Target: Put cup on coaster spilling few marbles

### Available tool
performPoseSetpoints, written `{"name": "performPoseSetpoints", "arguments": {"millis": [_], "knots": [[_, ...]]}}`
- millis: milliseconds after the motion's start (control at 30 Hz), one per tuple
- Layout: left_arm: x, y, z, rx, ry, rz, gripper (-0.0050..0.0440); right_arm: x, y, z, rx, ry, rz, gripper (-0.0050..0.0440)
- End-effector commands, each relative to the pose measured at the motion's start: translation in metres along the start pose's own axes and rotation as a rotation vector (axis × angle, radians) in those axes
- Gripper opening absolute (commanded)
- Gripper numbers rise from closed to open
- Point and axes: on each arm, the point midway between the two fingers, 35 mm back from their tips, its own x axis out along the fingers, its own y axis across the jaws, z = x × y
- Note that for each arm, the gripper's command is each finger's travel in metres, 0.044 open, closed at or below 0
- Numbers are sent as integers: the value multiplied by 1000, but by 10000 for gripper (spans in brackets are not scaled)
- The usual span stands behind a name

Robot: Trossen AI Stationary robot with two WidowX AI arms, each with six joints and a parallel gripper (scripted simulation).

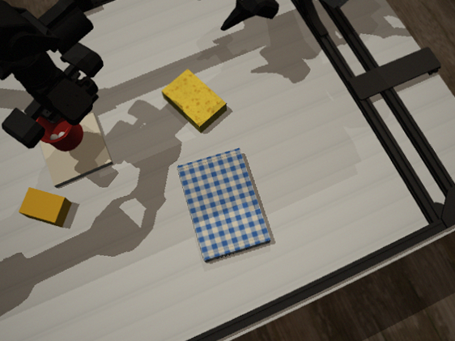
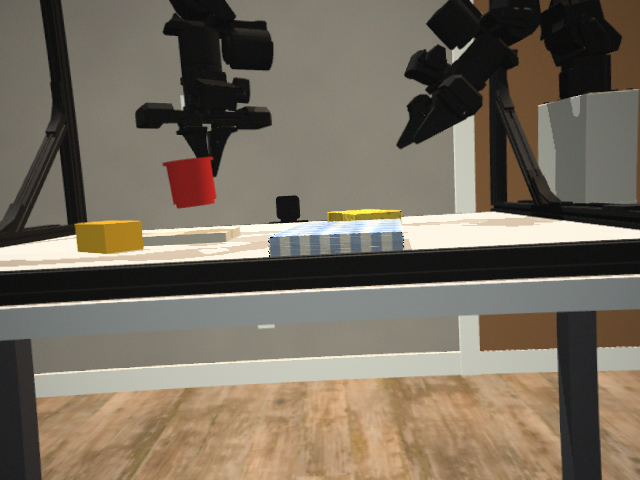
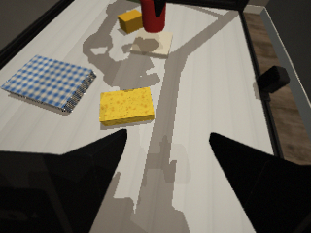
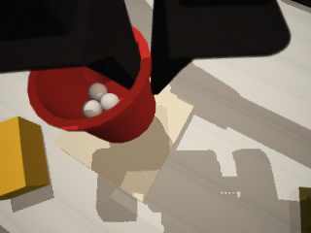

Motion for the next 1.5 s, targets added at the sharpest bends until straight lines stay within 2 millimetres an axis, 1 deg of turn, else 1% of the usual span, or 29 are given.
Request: {"name": "performPoseSetpoints", "arguments": {"millis": [0,200,267,767,967,1433,1467], "knots": [[0,0,0,0,0,0,400,11,-1,0,4,-2,-10,0],[0,0,0,0,0,0,400,21,-1,0,4,-2,-10,0],[0,0,0,0,0,0,400,21,-1,0,4,-2,-10,0],[0,0,0,0,0,0,400,46,-1,0,4,-2,-10,0],[0,0,0,0,0,0,400,51,-1,0,4,-2,-10,0],[0,0,0,0,0,0,400,52,-1,0,4,-2,-10,0],[0,0,0,0,0,0,400,40,5,-1,2,1,19,0]]}}
